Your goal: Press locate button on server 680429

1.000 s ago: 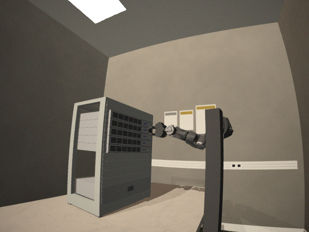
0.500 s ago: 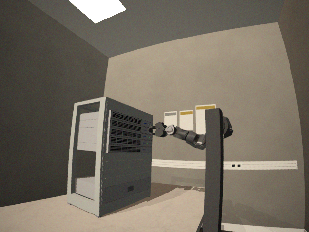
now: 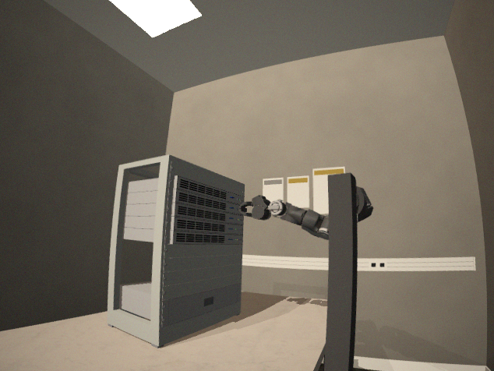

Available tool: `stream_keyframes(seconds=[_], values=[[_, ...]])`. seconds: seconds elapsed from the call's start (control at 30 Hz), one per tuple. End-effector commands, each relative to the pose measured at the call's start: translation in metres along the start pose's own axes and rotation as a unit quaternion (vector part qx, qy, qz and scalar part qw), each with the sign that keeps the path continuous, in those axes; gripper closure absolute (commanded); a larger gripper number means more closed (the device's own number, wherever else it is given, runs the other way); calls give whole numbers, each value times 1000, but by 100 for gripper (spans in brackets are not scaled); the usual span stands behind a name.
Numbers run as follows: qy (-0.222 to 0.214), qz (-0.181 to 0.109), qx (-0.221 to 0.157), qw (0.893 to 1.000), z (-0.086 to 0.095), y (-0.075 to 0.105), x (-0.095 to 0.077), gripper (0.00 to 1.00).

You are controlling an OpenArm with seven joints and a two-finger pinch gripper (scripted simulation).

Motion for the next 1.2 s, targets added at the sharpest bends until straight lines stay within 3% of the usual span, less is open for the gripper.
stream_keyframes(seconds=[0.0, 1.17], values=[[-6, -4, 0, 1000, 1, 3, -1, 100], [-6, -4, 0, 1000, 0, 80, -1, 100]])
Point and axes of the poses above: the point where the finger pads meet when closed, its own y axis back along the fingers, its own z axis across the jaws, x = y × z, the point moved 6 cm from there along y, back along the fingers, and after that the axes turned 14 degrees about -y, right-handed, at the moved point
